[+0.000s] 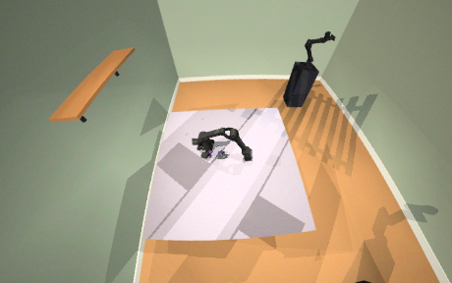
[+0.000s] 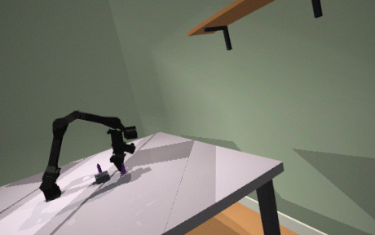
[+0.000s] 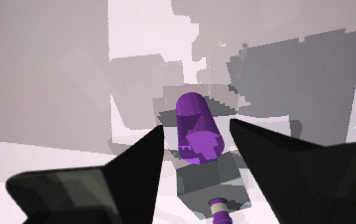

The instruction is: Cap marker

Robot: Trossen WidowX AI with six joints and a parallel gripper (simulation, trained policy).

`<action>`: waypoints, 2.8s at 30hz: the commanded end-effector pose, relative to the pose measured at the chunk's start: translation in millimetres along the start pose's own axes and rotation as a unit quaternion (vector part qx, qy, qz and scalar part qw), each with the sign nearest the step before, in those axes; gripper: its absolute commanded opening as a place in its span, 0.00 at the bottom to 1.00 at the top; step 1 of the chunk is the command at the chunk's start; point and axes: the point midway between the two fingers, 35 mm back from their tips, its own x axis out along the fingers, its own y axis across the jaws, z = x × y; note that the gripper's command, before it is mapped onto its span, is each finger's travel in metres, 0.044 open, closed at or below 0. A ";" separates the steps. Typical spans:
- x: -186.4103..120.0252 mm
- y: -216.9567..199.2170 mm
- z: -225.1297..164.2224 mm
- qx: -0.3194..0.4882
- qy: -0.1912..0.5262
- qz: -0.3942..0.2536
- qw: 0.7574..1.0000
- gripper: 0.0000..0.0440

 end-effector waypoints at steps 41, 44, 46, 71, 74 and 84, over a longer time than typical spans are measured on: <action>-91.6 -0.7 -71.4 -0.063 -0.011 -0.009 0.998 0.00; -93.0 -4.6 -80.9 -0.062 -0.003 -0.009 0.998 0.00; -93.4 -6.8 -86.5 -0.062 0.001 -0.009 0.998 0.00; -81.4 -16.7 -119.8 -0.060 0.010 -0.008 0.998 0.00; -76.9 -17.5 -120.3 -0.058 0.012 -0.007 0.998 0.00; -59.3 -19.7 -121.3 -0.055 0.018 -0.007 0.998 0.00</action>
